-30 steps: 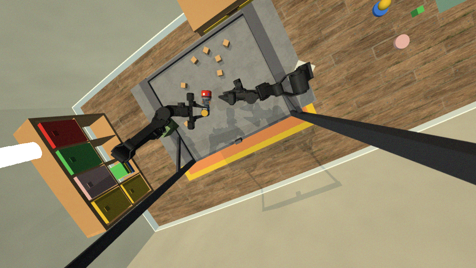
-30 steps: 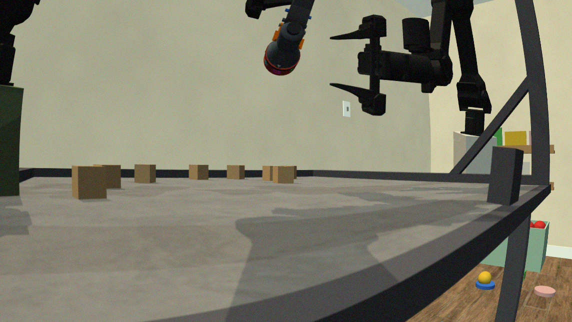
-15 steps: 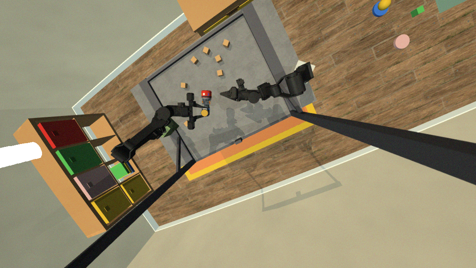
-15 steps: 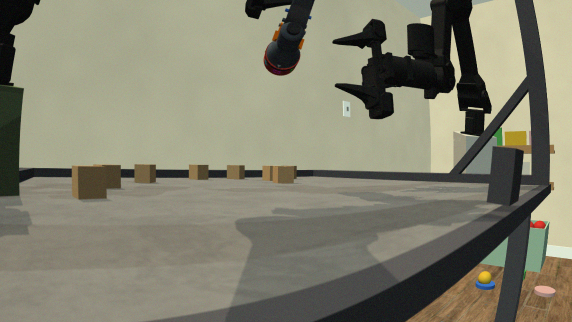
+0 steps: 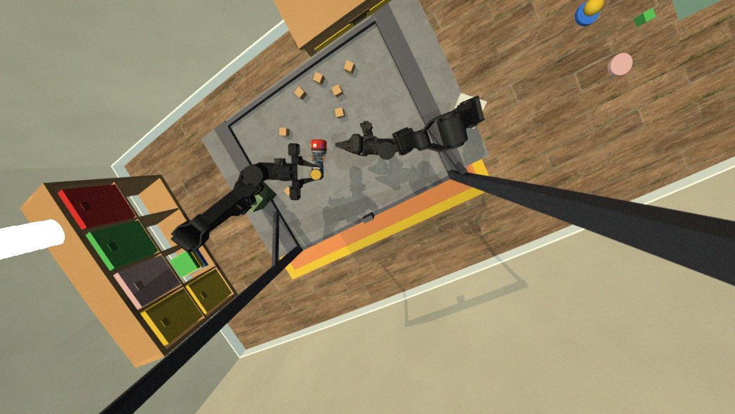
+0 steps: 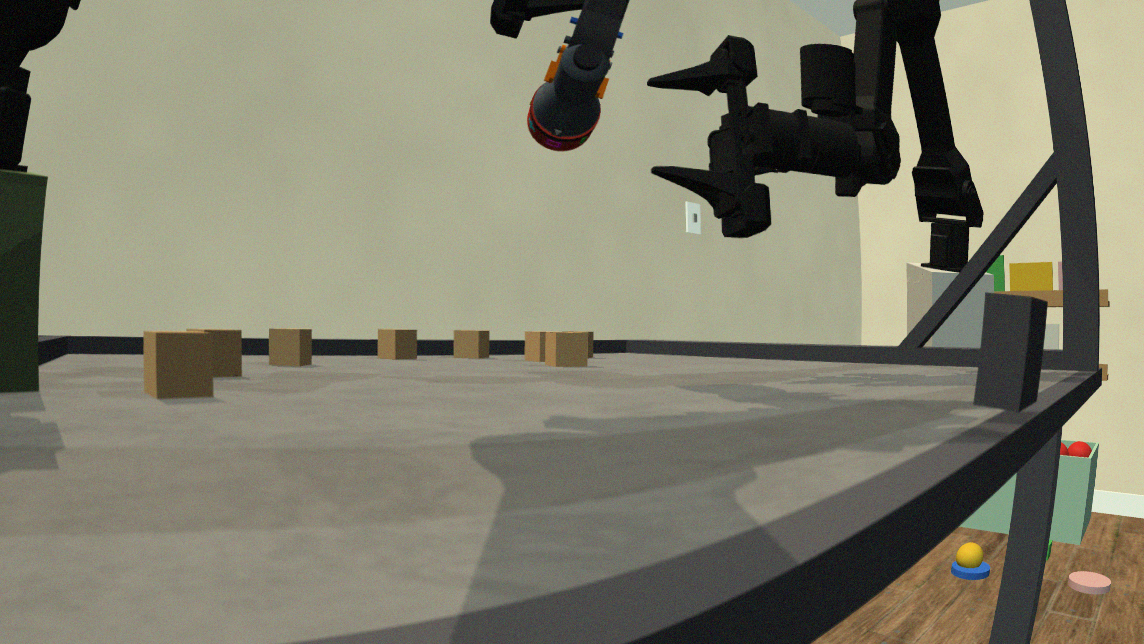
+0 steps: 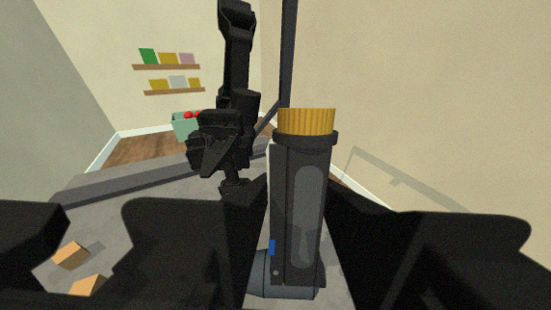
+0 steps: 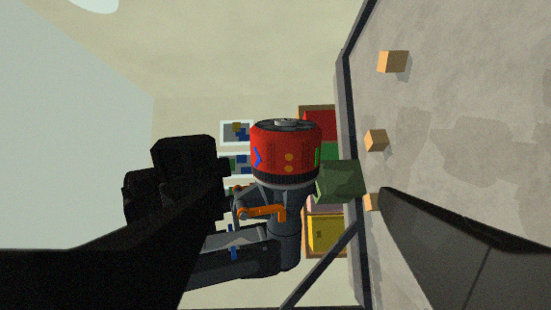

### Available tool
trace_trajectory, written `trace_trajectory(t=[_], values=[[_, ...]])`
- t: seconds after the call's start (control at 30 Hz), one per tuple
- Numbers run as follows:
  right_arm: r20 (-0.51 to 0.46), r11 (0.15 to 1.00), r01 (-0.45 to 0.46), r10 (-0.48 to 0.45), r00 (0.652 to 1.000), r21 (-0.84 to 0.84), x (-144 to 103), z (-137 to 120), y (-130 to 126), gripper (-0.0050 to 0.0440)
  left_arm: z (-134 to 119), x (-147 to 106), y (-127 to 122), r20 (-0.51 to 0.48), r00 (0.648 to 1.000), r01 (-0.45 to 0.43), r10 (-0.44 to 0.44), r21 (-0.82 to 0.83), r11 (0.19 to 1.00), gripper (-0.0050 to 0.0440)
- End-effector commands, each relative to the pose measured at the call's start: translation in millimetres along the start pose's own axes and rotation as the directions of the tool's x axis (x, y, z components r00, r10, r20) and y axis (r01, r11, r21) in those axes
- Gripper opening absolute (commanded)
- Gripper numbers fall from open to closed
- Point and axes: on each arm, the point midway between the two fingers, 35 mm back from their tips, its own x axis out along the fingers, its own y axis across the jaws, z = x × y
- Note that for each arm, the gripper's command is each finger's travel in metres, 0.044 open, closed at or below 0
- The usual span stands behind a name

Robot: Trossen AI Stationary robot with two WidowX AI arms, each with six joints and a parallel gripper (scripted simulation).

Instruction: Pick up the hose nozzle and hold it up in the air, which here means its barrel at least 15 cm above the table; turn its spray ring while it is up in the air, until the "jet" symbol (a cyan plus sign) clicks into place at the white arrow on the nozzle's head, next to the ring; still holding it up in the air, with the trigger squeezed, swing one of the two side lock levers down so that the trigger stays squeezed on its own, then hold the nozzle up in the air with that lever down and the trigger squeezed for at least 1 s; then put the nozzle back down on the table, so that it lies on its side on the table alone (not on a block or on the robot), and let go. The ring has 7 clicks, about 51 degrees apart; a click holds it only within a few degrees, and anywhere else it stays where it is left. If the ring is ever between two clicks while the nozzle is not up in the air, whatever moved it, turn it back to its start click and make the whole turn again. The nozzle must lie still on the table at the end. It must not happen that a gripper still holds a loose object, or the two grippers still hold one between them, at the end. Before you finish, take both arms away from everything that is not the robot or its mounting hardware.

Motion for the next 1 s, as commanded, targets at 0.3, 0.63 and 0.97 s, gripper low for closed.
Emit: trace_trajectory(t=[0.3, 0.63, 0.97], values=[[-0.004, 1.000, -0.011, 0.011, 1.000, 0.005, 18.6, -1.7, 4.8, 0.0407, 18.7, -1.7, -1.5, 0.040, 0.999, -0.003, 0.001, 0.043, 0.999, 0.0167], [-0.004, 1.000, -0.012, 0.012, 1.000, 0.006, 33.8, -1.9, 5.5, 0.0407, 18.7, -1.7, -1.5, 0.040, 0.999, -0.003, 0.001, 0.043, 0.999, 0.0167], [-0.005, 1.000, -0.012, 0.012, 1.000, 0.007, 45.7, -2.0, 6.0, 0.0407, 18.7, -1.7, -1.5, 0.040, 0.999, -0.003, 0.001, 0.043, 0.999, 0.0167]])
